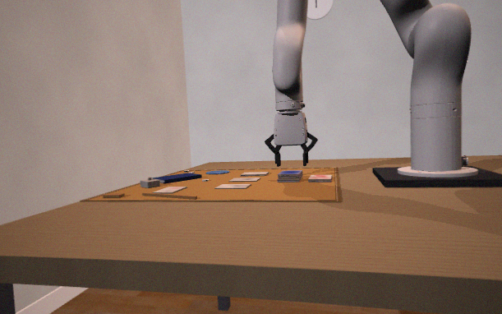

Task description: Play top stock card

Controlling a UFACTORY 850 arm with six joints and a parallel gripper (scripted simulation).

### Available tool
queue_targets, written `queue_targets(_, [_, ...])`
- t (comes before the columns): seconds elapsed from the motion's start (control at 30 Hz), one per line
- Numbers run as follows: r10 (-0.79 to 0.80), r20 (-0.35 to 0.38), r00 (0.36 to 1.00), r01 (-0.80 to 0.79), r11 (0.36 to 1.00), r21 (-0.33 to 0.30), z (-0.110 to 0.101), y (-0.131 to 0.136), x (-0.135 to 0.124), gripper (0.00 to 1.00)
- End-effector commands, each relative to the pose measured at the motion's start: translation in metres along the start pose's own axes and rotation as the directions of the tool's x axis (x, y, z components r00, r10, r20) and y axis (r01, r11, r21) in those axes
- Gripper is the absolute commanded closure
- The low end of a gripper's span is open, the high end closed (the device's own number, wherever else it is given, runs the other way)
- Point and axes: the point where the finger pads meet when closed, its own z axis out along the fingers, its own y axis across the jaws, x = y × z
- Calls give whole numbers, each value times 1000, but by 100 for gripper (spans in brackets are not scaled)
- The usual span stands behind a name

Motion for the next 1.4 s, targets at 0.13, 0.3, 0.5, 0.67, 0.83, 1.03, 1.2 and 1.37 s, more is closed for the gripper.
queue_targets(0.13, [0,0,1000,0,1000,-2,3,1,0,14])
queue_targets(0.3, [0,0,1000,0,1000,-2,3,1,0,14])
queue_targets(0.5, [0,0,1000,0,1000,-2,3,1,0,14])
queue_targets(0.67, [0,0,1000,0,1000,-2,3,1,0,28])
queue_targets(0.83, [0,0,1000,0,1000,-2,3,1,0,28])
queue_targets(1.03, [0,0,1000,0,1000,-2,3,1,0,28])
queue_targets(1.2, [0,0,1000,0,1000,-2,3,1,0,28])
queue_targets(1.37, [0,0,1000,0,1000,-2,3,1,0,14])
